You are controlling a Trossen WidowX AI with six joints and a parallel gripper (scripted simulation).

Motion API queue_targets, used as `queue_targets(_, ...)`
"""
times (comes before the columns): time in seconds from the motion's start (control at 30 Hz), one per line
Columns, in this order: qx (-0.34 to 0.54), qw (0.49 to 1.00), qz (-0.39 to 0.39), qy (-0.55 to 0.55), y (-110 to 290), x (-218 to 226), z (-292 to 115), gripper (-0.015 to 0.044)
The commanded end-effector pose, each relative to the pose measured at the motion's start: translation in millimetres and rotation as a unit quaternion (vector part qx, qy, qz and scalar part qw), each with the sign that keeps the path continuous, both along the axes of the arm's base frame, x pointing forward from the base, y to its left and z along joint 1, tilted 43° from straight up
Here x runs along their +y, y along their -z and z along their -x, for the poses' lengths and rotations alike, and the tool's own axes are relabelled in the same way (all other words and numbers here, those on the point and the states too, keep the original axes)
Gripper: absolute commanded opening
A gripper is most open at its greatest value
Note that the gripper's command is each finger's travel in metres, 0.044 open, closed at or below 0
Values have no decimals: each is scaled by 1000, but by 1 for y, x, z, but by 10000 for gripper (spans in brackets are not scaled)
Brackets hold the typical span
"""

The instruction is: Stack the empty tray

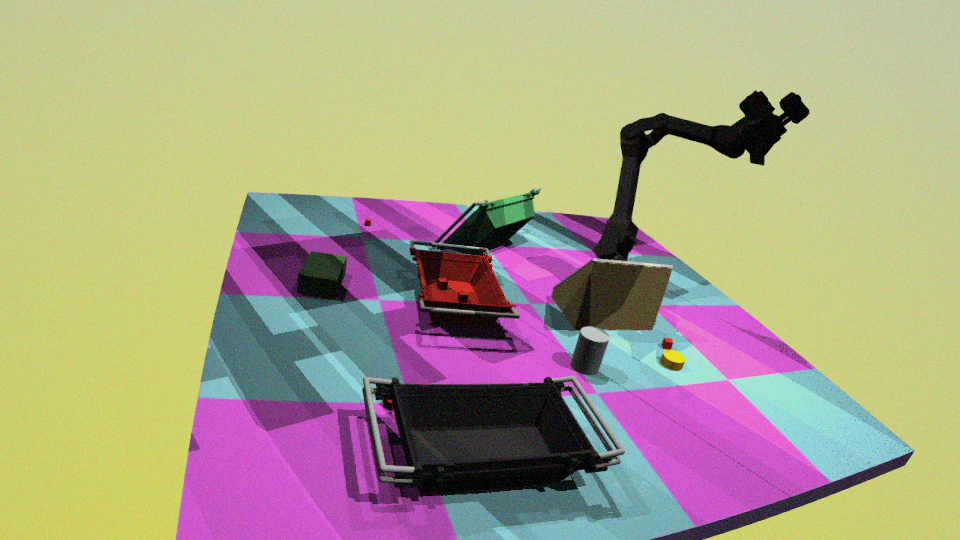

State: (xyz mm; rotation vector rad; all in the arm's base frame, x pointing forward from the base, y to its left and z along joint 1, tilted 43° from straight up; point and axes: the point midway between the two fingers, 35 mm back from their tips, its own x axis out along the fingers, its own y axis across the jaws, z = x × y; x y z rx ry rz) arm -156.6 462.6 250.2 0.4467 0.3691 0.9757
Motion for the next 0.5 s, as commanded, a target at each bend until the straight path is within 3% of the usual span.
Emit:
queue_targets(0.0, 0, 1000, 0, 0, 0, 0, 0, 374)
queue_targets(0.23, -1, 1000, 1, 1, 0, 1, -1, 190)
queue_targets(0.37, -13, 999, 30, 25, 12, 16, -28, 85)
queue_targets(0.47, -27, 995, 73, 59, 31, 33, -71, 81)
